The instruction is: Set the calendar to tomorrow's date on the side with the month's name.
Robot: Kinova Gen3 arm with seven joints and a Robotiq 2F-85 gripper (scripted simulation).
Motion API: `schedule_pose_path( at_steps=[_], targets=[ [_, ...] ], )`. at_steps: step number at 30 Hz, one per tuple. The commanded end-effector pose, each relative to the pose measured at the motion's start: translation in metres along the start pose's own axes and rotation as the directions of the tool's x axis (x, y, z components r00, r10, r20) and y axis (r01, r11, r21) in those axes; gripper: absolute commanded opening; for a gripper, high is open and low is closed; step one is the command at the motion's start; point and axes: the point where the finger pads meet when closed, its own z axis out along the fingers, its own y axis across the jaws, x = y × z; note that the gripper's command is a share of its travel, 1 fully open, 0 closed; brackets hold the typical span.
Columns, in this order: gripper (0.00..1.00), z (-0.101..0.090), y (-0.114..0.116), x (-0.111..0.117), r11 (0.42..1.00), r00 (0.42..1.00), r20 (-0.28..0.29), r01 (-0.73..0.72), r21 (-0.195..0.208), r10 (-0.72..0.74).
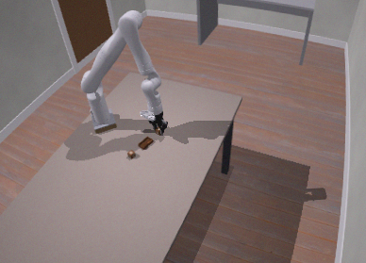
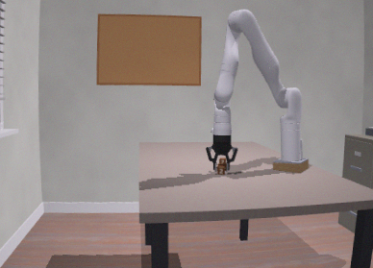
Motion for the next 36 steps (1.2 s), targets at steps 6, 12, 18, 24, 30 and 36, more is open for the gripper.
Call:
schedule_pose_path(
  at_steps=[6, 12, 18, 24, 30, 36],
  targets=[
    [0.46, -0.0004, -0.0004, -0.0002, 1.000, 1.000, 0.001, 0.000, 0.001, 0.000],
    [0.26, -0.0004, -0.0004, -0.0002, 1.000, 1.000, 0.001, 0.000, 0.001, 0.000],
    [0.26, -0.0004, -0.0004, -0.0002, 1.000, 1.000, 0.001, 0.000, 0.001, 0.000],
    [0.26, -0.0004, -0.0004, -0.0002, 1.000, 1.000, 0.001, 0.000, 0.001, 0.000],
    [0.26, -0.0004, -0.0004, -0.0002, 1.000, 1.000, 0.001, 0.000, 0.001, 0.000],
    [0.26, -0.0004, -0.0004, -0.0002, 1.000, 1.000, 0.001, 0.000, 0.001, 0.000]
  ],
)
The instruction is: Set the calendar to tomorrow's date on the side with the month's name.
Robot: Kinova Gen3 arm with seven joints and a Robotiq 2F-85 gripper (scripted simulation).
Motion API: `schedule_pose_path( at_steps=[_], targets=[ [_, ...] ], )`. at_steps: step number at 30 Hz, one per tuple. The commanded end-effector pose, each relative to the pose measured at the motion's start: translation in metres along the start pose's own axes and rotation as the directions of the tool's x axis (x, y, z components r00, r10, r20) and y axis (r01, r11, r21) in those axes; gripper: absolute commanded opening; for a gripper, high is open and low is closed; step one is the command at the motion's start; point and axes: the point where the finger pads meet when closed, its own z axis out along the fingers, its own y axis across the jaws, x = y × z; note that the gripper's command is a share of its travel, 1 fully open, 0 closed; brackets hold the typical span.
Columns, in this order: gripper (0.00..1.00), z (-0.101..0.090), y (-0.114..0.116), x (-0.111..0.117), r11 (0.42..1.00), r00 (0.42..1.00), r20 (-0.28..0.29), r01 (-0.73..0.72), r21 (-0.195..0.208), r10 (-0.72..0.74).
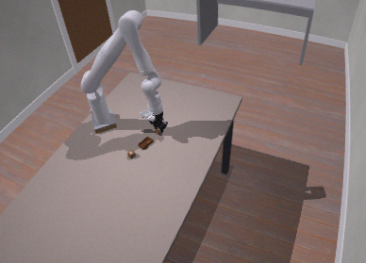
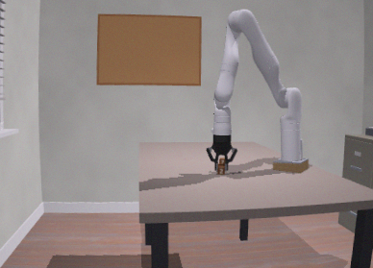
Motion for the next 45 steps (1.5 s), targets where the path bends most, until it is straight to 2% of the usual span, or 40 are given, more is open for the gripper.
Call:
schedule_pose_path(
  at_steps=[1, 11, 19, 34, 45],
  targets=[
    [0.26, 0.000, 0.000, 0.000, 1.000, 1.000, 0.000, 0.000, 0.000, 0.000],
    [0.26, -0.001, 0.000, 0.000, 1.000, 1.000, 0.000, 0.000, 0.000, 0.000],
    [0.26, -0.013, 0.000, 0.000, 1.000, 1.000, 0.000, 0.000, 0.000, 0.000],
    [0.26, -0.085, 0.000, 0.000, 1.000, 1.000, 0.000, 0.000, 0.000, 0.000],
    [0.26, -0.100, 0.000, 0.000, 1.000, 1.000, 0.000, 0.000, 0.000, 0.000]
  ],
)
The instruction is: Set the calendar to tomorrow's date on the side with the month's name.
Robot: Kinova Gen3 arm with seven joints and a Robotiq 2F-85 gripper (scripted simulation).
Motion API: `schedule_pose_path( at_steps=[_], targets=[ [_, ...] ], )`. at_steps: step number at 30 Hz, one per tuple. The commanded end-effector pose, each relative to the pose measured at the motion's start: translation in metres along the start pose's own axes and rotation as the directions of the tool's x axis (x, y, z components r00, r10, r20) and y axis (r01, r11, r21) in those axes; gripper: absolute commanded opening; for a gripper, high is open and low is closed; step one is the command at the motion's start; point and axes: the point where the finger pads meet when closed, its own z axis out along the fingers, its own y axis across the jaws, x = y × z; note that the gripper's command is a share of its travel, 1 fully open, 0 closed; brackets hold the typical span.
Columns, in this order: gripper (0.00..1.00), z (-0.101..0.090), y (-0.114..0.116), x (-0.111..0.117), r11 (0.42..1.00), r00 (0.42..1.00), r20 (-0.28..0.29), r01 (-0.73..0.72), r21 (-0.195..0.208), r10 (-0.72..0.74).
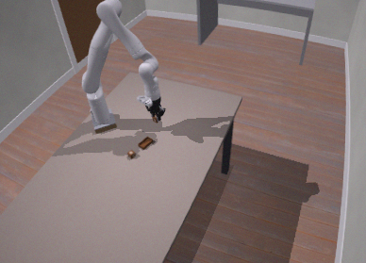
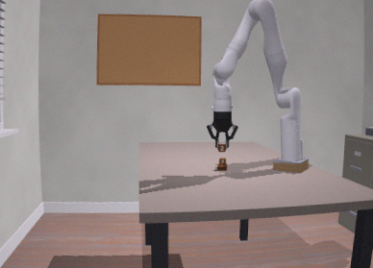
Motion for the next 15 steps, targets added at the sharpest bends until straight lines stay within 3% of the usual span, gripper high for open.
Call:
schedule_pose_path(
  at_steps=[1, 11, 15],
  targets=[
    [0.26, -0.003, -0.001, -0.003, 1.000, 1.000, 0.007, 0.004, 0.007, -0.004],
    [0.26, -0.004, -0.001, 0.001, 1.000, 1.000, 0.007, 0.003, 0.007, -0.003],
    [0.26, -0.010, -0.001, 0.051, 1.000, 1.000, 0.007, -0.015, 0.007, 0.015]
  ],
)
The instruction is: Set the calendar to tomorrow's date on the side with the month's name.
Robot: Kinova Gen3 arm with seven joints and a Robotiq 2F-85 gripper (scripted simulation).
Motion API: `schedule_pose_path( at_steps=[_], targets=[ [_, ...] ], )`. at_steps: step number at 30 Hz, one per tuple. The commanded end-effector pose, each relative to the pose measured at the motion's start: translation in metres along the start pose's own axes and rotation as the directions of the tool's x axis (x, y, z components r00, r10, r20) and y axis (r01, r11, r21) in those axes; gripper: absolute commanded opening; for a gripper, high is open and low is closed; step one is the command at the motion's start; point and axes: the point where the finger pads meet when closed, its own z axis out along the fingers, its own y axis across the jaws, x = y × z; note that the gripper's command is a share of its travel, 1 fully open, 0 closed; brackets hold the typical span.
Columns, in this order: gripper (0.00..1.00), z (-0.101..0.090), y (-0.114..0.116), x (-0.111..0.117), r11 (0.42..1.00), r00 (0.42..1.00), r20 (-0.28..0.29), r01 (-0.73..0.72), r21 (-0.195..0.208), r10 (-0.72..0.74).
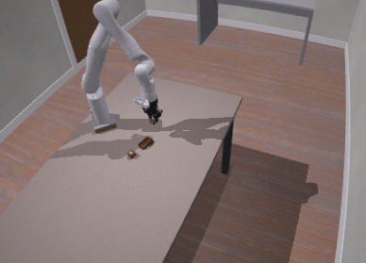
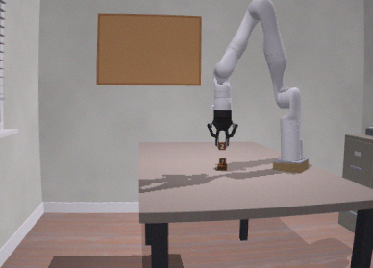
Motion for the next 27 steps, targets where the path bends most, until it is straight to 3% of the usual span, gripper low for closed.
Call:
schedule_pose_path(
  at_steps=[1, 4, 27],
  targets=[
    [0.26, -0.007, 0.002, 0.042, 0.998, 0.998, 0.006, -0.058, 0.003, 0.058],
    [0.26, -0.009, 0.006, 0.064, 0.998, 0.998, 0.006, -0.066, 0.003, 0.066],
    [0.26, -0.002, 0.006, 0.064, 0.998, 0.998, 0.007, -0.066, 0.003, 0.066]
  ],
)
